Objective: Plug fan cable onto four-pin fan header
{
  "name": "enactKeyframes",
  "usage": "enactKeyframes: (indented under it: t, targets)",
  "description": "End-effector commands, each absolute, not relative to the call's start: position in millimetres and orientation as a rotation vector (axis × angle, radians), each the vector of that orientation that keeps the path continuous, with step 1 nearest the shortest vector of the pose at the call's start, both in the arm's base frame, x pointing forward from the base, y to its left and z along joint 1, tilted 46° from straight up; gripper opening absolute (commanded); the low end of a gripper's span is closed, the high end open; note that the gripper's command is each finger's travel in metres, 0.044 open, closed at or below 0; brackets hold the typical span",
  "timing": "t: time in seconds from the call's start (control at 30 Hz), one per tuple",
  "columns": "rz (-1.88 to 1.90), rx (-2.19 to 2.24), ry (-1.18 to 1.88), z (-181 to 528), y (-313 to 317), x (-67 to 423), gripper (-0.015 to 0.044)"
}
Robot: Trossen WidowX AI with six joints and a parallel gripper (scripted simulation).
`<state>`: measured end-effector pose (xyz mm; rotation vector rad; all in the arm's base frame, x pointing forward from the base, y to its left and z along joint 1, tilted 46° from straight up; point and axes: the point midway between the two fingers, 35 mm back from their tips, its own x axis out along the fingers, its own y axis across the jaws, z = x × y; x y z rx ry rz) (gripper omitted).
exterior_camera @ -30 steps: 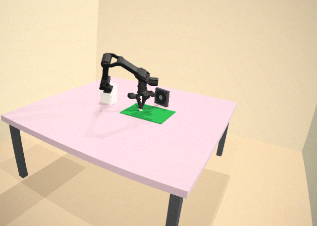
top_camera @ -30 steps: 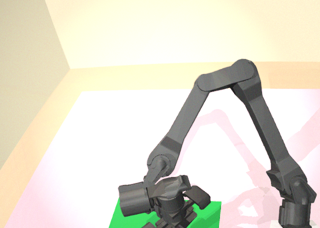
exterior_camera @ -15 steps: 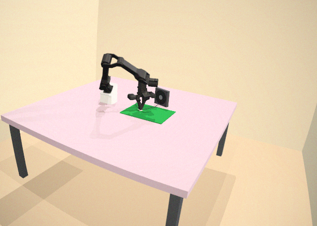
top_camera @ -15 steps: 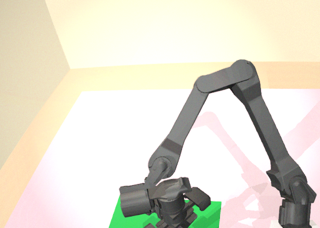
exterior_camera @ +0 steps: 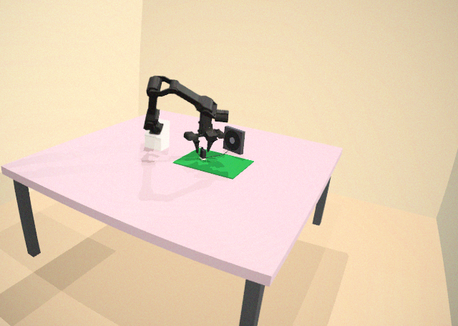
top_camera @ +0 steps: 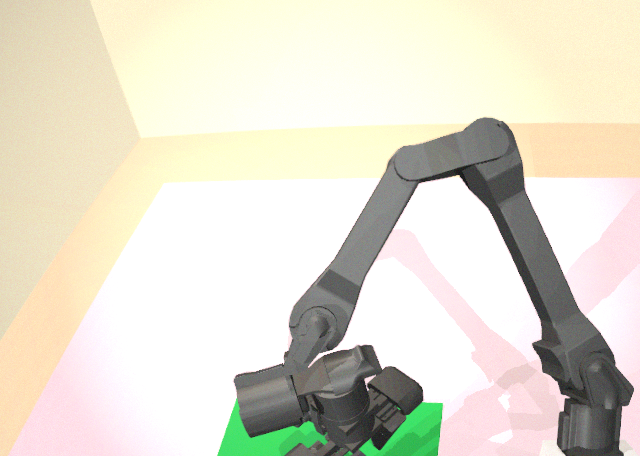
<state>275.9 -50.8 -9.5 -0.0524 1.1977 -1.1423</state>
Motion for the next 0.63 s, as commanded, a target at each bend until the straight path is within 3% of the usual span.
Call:
enactKeyframes:
  t: [0.0, 0.27, 0.6]
  targets:
    - [-1.128, -0.038, 1.177, 18, -23, 283, 0.026]
    - [-1.127, -0.038, 1.178, 19, -24, 285, 0.026]
    - [-1.13, -0.04, 1.17, 82, -92, 359, 0.026]
